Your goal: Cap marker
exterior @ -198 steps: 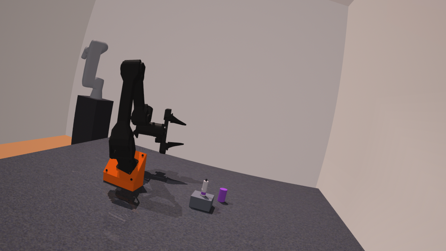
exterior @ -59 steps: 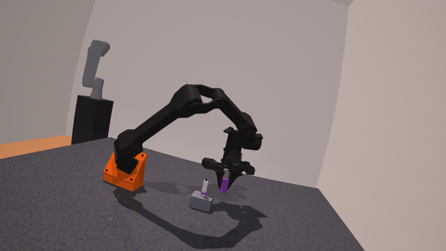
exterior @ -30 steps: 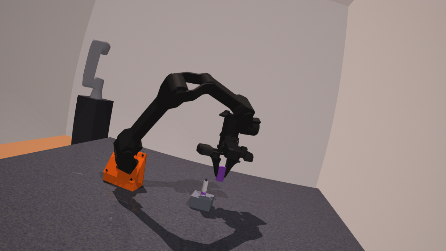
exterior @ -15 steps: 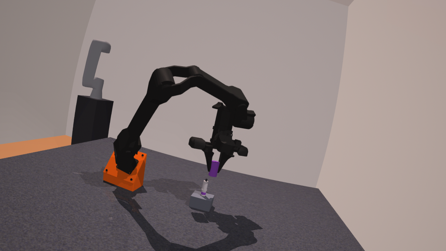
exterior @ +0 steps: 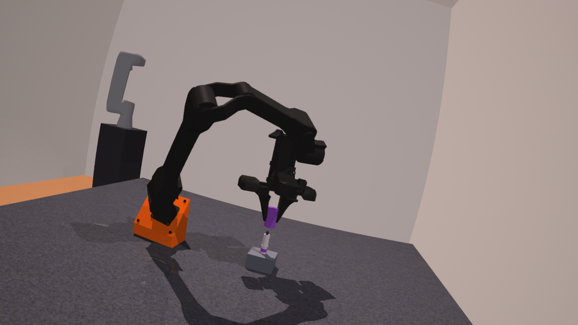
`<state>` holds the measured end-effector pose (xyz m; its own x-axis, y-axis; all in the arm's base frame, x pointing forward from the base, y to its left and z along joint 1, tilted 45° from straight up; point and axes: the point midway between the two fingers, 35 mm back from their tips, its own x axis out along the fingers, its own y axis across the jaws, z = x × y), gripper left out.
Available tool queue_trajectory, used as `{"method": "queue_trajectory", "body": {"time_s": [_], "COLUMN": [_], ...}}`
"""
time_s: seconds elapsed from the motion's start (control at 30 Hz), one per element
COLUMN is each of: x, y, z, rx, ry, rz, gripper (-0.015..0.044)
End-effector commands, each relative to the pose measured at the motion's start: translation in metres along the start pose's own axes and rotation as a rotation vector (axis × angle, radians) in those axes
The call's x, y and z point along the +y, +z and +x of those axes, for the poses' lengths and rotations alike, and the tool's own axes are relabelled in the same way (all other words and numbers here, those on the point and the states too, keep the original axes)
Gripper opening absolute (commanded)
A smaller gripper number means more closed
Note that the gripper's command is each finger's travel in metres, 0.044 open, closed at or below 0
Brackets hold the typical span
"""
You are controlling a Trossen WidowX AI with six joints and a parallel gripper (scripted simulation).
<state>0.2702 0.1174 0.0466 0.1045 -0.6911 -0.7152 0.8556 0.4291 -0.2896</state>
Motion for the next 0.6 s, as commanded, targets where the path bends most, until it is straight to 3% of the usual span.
{"method": "queue_trajectory", "body": {"time_s": [0.0, 0.57], "x": [-0.001, 0.000], "y": [0.000, 0.000], "z": [0.003, 0.030], "rx": [0.001, 0.001], "ry": [-0.001, 0.000], "rz": [-0.005, -0.005], "gripper": [0.0000, 0.0000]}}
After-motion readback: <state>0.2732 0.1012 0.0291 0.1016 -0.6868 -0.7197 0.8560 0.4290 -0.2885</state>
